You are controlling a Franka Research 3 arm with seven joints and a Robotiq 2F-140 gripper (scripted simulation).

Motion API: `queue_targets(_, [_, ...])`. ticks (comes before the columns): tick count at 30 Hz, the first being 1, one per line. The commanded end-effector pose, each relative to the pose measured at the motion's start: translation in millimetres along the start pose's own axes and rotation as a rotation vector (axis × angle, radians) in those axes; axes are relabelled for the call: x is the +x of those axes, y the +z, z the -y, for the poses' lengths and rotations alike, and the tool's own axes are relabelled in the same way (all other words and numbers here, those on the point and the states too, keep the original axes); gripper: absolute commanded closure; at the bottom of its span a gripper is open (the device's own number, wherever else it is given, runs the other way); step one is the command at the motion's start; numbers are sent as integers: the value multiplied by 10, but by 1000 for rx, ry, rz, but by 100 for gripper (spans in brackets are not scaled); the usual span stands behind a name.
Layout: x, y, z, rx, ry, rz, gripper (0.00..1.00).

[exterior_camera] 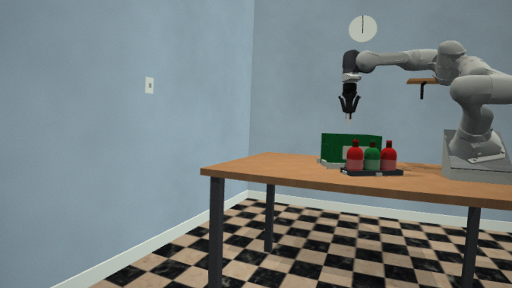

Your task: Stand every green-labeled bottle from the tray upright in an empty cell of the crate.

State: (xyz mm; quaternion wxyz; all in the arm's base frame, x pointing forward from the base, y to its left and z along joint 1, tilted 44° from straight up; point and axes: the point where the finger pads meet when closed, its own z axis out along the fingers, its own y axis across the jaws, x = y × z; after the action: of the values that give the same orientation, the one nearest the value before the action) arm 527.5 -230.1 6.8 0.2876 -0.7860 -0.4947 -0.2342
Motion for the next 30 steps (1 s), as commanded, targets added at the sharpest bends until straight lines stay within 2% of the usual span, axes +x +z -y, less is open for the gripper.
queue_targets(1, [10, 10, -5, 1, -4, -4, 100])
queue_targets(4, [105, -5, 59, 0, -11, -9, 100])
queue_targets(7, [407, -53, 286, -2, -36, -22, 100])
queue_targets(13, [1247, -106, 1205, -4, -114, -30, 100])
queue_targets(15, [1247, -106, 1205, -4, -114, -30, 100])
queue_targets(17, [1495, -79, 1585, -2, -134, -21, 100])
queue_targets(20, [1676, -19, 1936, 1, -152, -7, 100])
queue_targets(24, [1726, 6, 2049, 2, -157, -1, 100])
queue_targets(25, [1726, 6, 2049, 2, -157, -1, 62])
queue_targets(30, [1726, 6, 2049, 2, -157, -1, 62])
